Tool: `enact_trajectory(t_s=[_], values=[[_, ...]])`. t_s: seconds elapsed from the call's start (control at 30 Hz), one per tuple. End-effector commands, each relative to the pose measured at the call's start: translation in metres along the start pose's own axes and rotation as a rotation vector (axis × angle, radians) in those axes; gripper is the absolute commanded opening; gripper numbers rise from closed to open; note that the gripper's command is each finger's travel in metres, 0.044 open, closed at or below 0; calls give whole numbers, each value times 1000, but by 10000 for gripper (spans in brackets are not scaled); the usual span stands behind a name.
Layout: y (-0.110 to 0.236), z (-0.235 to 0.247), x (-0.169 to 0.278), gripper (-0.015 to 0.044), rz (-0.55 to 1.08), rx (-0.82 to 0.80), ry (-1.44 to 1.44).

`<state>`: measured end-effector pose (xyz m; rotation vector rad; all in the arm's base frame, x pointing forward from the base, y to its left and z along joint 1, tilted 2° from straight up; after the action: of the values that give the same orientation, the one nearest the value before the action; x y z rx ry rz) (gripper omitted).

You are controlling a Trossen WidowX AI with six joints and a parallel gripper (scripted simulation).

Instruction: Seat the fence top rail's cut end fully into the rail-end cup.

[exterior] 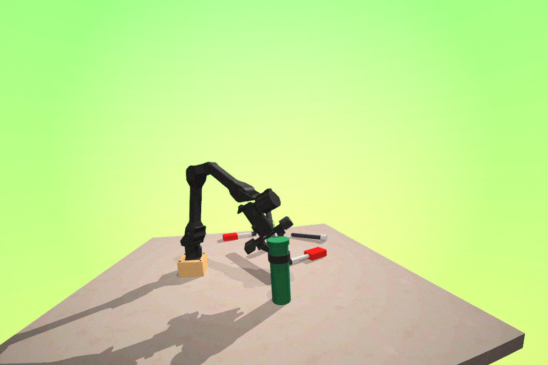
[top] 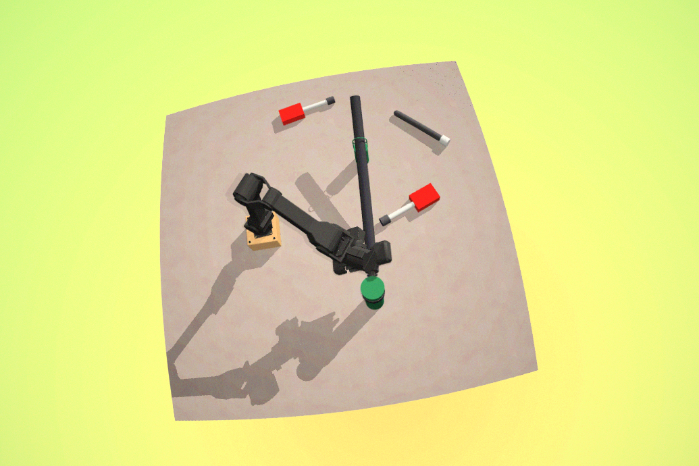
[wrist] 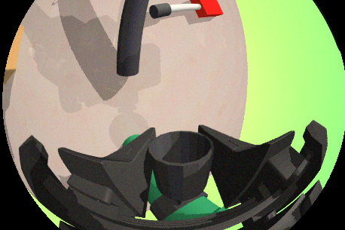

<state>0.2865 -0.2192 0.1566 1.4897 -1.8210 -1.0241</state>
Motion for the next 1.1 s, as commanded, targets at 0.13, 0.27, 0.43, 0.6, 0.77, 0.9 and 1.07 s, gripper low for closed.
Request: enact_trajectory(t_s=[0.13,0.27,0.43,0.6,0.77,0.9,1.07], values=[[3,-2,-4,315,1,0,-2],[15,-9,-20,420,3,0,-5],[33,-17,-41,440,6,1,-10],[34,-17,-42,440,7,1,-10],[43,-25,-63,440,1,-6,-284],[59,-33,-89,440,7,-9,-606],[82,-38,-121,440,13,-5,-1010]])
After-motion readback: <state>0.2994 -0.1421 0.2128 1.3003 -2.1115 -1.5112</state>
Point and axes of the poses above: the point midway between the two fingers, 35 mm back from their tips, its own y axis back along the fingers, its own z axis across the jaws, x = y × z, the point moved 6 cm from there along y, back along the fingers, and after that the axes turned 5 degrees about -y, right-handed, at the moved point
